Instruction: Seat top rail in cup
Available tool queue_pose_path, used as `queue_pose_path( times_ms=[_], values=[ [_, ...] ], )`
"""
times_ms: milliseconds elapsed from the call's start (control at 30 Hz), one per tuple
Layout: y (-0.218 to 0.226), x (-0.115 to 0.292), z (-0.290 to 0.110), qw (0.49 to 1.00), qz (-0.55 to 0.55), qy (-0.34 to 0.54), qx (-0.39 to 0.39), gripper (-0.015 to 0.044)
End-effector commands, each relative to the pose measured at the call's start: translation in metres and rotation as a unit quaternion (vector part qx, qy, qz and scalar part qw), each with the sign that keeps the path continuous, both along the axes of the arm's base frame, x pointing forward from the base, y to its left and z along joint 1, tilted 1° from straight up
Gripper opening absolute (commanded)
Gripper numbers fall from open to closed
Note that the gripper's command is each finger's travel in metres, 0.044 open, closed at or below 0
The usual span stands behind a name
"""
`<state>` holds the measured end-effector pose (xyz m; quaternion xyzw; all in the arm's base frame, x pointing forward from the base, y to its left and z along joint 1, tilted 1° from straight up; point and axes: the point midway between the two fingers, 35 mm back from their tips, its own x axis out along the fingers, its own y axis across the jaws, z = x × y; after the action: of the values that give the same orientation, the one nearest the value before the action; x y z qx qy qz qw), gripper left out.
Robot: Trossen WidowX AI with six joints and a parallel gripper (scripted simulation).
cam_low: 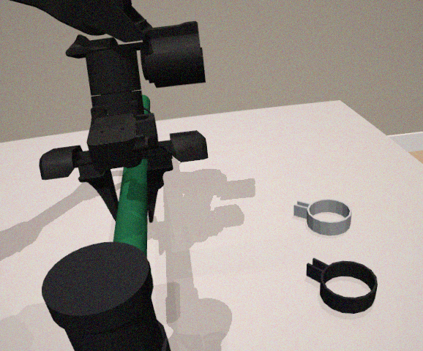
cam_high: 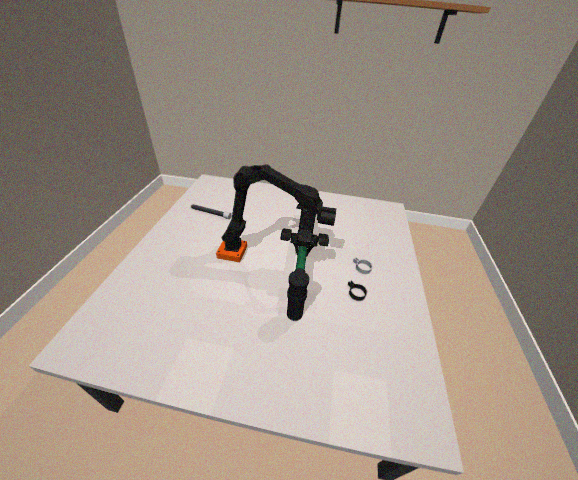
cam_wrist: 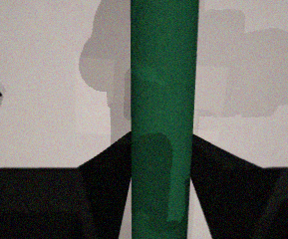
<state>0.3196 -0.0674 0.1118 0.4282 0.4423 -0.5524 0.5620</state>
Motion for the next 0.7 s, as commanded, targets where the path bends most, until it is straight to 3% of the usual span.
queue_pose_path(
  times_ms=[0, 667],
  values=[
    [-0.006, 0.001, 0.002, 1.0, 0.0, -0.002, -0.006, 0.0],
    [-0.017, 0.001, 0.004, 1.0, 0.0, -0.002, -0.007, 0.0]
  ],
)
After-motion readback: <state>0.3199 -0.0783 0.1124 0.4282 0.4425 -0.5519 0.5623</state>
